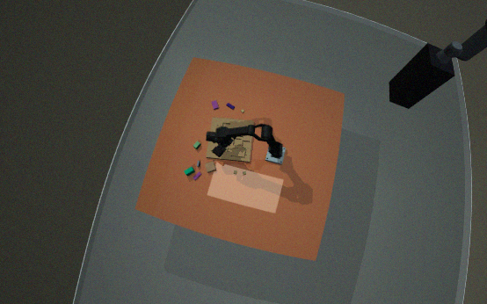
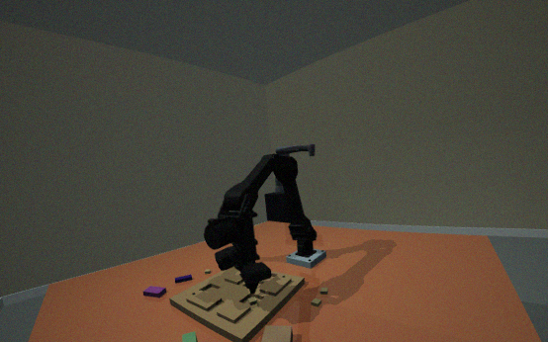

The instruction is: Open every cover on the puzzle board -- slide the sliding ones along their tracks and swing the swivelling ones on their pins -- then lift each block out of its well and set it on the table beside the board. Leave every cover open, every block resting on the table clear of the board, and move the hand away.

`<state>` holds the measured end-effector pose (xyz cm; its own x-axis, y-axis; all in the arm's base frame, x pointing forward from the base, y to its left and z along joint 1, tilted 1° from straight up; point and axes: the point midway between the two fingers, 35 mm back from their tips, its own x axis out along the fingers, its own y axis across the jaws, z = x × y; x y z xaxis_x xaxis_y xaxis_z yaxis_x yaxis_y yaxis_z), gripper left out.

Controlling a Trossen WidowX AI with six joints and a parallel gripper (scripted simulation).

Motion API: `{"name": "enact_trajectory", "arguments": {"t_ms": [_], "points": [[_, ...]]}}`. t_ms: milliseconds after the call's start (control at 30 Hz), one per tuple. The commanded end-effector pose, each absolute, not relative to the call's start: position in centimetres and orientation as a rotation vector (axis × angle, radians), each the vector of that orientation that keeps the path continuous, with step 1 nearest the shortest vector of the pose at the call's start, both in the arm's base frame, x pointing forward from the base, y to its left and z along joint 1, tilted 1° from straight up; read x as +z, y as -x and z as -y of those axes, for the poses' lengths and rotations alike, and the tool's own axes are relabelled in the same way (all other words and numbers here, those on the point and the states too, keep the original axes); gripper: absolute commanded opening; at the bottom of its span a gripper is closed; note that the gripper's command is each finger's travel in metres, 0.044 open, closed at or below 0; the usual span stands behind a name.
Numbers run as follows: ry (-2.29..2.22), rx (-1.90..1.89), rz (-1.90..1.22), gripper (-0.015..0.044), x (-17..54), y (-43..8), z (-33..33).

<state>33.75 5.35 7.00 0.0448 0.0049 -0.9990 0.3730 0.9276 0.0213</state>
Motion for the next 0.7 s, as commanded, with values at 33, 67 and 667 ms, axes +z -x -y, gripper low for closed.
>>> {"name": "enact_trajectory", "arguments": {"t_ms": [33,67,667], "points": [[-0.306,-0.283,-1.509,0.0144,6.89,-33.69,-5.41],[-0.306,-0.283,-1.509,0.0144,6.89,-33.7,-5.41],[-0.306,-0.283,-1.509,0.0144,6.17,-33.74,-5.41]]}}
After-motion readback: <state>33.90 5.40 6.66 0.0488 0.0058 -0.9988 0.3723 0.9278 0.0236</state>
